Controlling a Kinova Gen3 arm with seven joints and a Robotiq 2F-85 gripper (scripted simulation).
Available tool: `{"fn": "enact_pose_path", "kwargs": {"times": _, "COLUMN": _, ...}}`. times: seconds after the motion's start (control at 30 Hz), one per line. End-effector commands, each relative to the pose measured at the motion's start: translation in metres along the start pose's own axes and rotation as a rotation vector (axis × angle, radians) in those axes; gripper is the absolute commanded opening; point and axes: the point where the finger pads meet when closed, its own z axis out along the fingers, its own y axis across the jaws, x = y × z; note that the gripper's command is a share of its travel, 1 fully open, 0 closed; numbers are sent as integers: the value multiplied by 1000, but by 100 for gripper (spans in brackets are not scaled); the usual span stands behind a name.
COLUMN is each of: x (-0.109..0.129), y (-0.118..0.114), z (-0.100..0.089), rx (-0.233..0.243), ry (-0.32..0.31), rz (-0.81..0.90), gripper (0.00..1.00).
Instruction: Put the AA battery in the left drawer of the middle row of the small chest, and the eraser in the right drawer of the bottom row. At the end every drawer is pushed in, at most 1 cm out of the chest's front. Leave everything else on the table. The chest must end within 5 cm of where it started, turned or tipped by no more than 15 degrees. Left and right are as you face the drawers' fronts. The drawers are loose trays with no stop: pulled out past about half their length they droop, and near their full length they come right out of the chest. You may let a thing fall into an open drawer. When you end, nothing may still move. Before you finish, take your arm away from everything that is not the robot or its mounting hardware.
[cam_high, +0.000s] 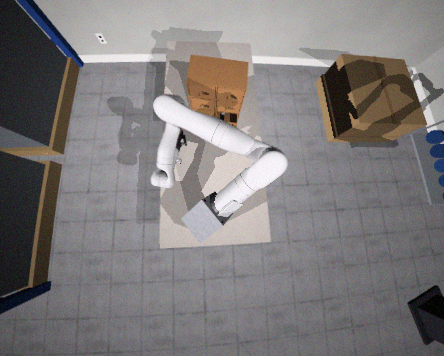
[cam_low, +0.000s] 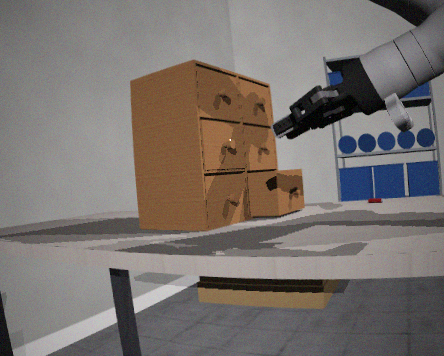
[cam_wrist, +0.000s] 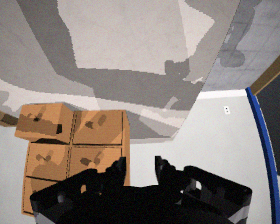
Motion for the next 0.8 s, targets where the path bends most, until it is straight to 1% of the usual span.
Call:
{"fn": "enact_pose_path", "kwargs": {"times": 0.0, "x": -1, "y": 1, "z": 0, "rx": -1, "ry": -1, "rz": 1, "gripper": 38}}
{"fn": "enact_pose_path", "kwargs": {"times": 0.3, "x": -1, "y": 1, "z": 0, "rx": -1, "ry": -1, "rz": 1, "gripper": 38}}
{"fn": "enact_pose_path", "kwargs": {"times": 0.33, "x": -1, "y": 1, "z": 0, "rx": -1, "ry": -1, "rz": 1, "gripper": 100}}
{"fn": "enact_pose_path", "kwargs": {"times": 0.77, "x": -1, "y": 1, "z": 0, "rx": -1, "ry": -1, "rz": 1, "gripper": 100}}
